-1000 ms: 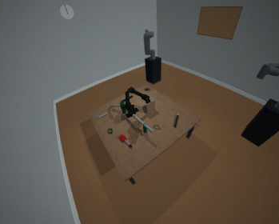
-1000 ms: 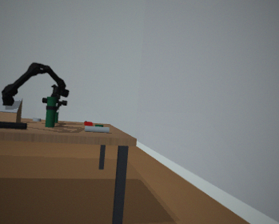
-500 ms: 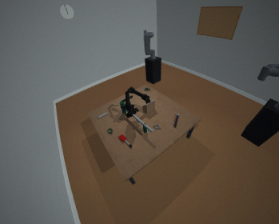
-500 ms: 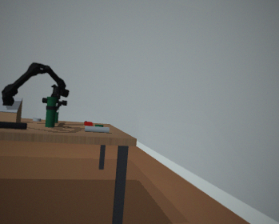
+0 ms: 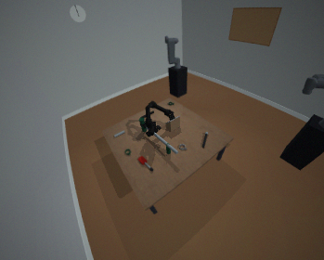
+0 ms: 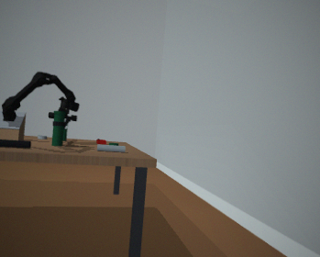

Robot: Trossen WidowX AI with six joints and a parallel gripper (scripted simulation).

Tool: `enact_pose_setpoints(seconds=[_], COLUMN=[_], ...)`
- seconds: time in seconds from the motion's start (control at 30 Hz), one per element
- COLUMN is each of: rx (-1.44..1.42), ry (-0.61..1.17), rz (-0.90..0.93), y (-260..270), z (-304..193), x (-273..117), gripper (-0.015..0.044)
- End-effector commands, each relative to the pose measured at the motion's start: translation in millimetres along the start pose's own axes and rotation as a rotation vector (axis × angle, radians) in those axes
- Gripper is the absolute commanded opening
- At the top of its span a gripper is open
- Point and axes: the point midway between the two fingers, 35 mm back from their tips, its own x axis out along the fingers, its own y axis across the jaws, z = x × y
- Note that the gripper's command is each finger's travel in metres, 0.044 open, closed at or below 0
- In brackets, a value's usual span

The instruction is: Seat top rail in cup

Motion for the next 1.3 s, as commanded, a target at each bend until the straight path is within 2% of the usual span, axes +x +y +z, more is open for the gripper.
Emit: enact_pose_setpoints(seconds=[0.0, 1.27], rx=[0.0, -0.003], ry=[-0.003, -0.012], rz=[0.001, 0.002], y=[0.3, 1.8], z=[1.1, 5.5], x=[-1.0, -4.0], gripper=[0.0, 0.0])
